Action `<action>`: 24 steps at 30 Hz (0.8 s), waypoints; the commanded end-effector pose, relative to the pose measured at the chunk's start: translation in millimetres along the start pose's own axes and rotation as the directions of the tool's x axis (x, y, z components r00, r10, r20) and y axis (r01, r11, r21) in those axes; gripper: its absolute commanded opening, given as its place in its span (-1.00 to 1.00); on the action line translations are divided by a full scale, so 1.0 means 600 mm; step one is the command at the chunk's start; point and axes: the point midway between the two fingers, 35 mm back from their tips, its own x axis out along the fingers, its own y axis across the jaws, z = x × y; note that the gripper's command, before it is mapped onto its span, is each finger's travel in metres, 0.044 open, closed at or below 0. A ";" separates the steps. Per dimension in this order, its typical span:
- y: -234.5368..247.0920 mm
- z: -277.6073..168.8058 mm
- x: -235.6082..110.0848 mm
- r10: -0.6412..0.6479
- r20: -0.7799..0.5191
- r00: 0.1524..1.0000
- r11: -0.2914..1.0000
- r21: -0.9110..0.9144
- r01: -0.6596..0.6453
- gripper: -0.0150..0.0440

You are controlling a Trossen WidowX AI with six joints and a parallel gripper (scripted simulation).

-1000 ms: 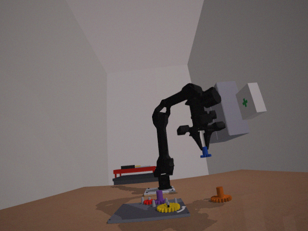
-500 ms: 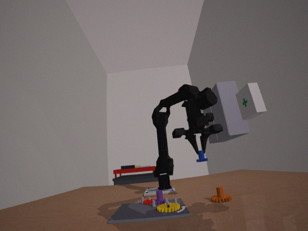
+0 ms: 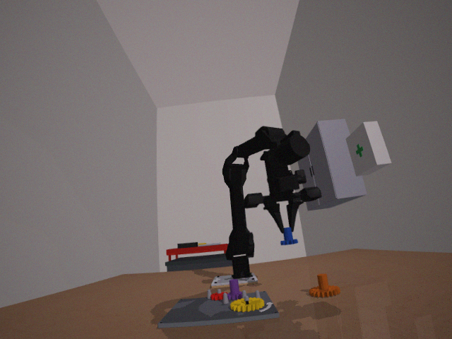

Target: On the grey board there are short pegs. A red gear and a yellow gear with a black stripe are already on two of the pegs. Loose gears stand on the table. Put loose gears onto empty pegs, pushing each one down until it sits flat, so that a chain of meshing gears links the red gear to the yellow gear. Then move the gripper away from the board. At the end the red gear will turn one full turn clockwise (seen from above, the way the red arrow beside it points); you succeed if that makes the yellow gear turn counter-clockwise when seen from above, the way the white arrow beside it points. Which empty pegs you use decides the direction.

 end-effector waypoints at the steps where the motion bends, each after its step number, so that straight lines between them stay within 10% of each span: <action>1: -0.012 0.006 0.007 0.002 -0.002 1.000 1.000 -0.002 -0.002 -0.49; 24: -0.089 0.034 0.042 -0.002 0.000 1.000 1.000 -0.002 0.002 -0.49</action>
